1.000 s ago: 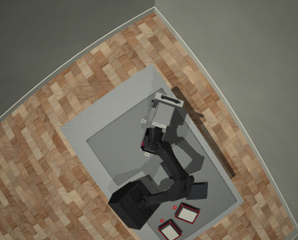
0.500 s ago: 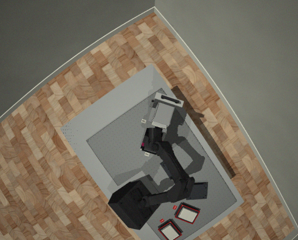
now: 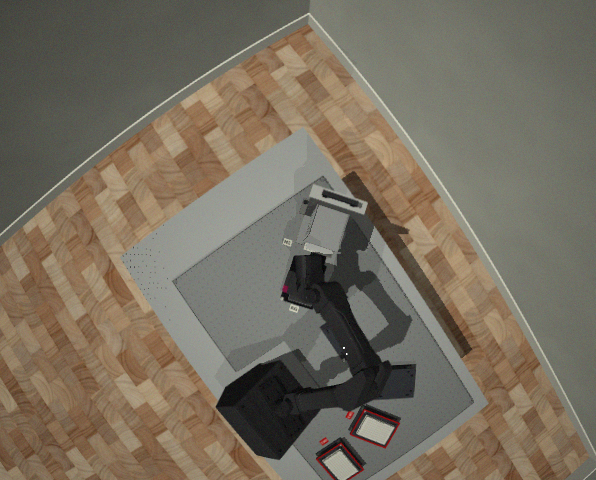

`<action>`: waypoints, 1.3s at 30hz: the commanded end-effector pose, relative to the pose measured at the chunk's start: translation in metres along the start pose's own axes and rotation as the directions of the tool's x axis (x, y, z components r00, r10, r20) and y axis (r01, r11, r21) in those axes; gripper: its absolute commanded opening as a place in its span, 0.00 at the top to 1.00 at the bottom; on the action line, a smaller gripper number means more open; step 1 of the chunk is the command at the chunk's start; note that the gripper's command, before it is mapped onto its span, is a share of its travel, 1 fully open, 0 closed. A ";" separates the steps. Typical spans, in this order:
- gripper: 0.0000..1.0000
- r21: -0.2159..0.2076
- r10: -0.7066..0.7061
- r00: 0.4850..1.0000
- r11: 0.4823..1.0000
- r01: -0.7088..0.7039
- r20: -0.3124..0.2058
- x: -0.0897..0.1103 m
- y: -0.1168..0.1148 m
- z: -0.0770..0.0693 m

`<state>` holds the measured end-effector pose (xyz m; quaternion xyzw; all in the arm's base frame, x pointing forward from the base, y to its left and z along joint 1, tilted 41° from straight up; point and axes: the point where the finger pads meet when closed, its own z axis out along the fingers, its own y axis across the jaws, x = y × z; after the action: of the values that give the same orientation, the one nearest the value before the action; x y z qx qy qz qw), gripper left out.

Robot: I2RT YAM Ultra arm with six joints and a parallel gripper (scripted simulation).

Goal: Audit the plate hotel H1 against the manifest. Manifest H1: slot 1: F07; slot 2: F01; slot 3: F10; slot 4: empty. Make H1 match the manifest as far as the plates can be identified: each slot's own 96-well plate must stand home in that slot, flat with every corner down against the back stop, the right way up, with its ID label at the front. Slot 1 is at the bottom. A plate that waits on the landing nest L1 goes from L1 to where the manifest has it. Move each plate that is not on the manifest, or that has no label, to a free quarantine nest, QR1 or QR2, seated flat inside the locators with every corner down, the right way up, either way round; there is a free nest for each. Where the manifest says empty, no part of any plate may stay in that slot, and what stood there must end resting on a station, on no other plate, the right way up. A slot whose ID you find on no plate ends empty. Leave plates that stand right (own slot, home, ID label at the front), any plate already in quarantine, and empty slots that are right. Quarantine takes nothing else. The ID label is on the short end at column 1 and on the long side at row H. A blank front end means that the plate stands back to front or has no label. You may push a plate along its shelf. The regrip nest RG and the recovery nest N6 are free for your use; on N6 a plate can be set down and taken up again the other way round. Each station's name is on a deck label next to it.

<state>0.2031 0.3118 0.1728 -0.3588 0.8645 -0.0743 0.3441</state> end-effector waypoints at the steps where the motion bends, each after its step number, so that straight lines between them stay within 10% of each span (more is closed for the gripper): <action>1: 0.14 -0.001 -0.003 1.000 1.000 0.003 0.002 0.002 0.001 -0.009; 27: 0.14 -0.002 -0.003 1.000 1.000 0.003 0.001 0.002 0.001 -0.073; 39: 0.14 -0.001 0.130 0.991 0.991 -0.130 0.001 0.010 -0.025 -0.074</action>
<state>0.1638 0.2825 0.2251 -0.3215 0.8807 -0.0670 0.3414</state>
